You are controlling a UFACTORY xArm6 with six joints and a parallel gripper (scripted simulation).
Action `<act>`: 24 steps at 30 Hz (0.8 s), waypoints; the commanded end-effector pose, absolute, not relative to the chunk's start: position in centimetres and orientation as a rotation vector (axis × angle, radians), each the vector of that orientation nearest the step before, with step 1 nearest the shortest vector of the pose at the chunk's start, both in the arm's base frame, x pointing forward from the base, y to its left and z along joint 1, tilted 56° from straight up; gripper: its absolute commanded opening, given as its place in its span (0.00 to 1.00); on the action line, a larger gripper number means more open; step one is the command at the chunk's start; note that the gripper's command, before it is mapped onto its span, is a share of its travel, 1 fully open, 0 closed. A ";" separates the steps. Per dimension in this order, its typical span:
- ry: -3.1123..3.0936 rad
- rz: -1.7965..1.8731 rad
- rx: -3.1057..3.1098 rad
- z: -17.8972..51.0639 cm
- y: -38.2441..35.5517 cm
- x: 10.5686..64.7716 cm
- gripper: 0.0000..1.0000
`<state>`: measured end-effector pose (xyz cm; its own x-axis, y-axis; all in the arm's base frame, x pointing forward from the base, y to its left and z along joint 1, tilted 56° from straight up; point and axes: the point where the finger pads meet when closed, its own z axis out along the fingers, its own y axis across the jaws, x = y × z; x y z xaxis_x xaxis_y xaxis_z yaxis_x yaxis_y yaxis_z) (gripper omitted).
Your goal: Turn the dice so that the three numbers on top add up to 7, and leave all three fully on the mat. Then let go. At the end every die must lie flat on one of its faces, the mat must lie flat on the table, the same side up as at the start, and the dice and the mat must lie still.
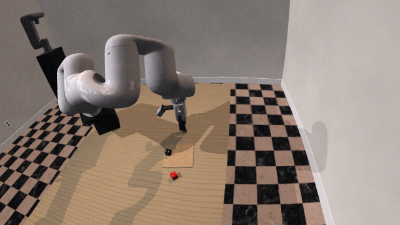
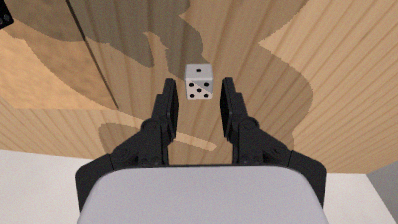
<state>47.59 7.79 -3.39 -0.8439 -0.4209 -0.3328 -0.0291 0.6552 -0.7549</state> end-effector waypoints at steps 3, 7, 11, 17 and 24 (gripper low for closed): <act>2.384 -1.074 -0.351 -3.3 7.9 47.6 0.42; 2.384 -1.074 -0.351 -3.3 7.9 47.6 0.42; 2.384 -1.074 -0.351 -3.3 7.9 47.6 0.42; 2.384 -1.074 -0.351 -3.4 7.8 47.7 0.42; 2.384 -1.074 -0.351 -3.7 7.5 47.9 0.42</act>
<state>47.77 7.57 -3.59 -0.8439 -0.4209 -0.3326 -0.0292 0.6552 -0.7549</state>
